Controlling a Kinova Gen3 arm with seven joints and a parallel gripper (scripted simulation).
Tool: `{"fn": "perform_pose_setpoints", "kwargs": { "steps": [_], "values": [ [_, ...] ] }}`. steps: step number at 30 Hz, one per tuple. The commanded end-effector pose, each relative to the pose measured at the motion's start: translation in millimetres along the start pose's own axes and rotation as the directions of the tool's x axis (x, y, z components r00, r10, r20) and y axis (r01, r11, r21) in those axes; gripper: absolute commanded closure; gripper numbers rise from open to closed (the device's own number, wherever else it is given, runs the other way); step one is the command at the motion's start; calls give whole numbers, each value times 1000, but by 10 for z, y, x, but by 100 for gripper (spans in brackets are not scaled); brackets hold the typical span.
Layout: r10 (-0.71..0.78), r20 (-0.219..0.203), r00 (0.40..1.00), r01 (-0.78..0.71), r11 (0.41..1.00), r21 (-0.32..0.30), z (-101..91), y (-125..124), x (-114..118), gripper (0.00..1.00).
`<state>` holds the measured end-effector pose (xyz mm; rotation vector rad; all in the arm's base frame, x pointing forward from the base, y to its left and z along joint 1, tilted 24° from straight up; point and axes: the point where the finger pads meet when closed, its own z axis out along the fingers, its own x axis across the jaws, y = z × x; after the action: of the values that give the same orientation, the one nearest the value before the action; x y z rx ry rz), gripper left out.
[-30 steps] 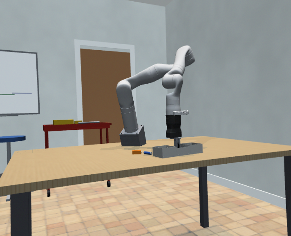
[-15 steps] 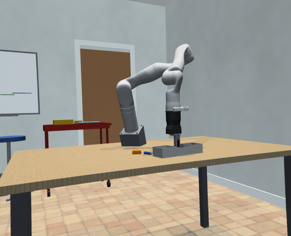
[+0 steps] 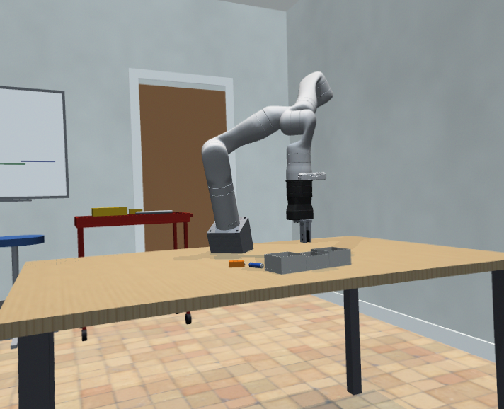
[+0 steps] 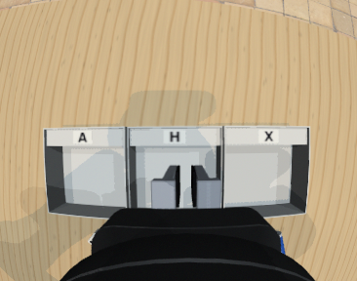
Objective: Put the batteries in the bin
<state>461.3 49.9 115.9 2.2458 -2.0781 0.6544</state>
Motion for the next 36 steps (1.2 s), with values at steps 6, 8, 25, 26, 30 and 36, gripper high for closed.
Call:
{"fn": "perform_pose_setpoints", "kwargs": {
  "steps": [6, 8, 25, 26, 30, 36],
  "values": [
    [-6, 6, 1000, 6, 1000, 5, -29, -13, -190, 69],
    [-6, 6, 1000, 6, 1000, 5, -29, -14, -290, 69],
    [-6, 6, 1000, 6, 1000, 5, -33, -16, -882, 69],
    [-6, 6, 1000, 6, 1000, 5, -33, -16, -882, 69],
    [-6, 6, 1000, 6, 1000, 5, 46, -17, -883, 69],
    [-6, 6, 1000, 6, 1000, 5, 153, -17, -884, 69]
  ]
}}
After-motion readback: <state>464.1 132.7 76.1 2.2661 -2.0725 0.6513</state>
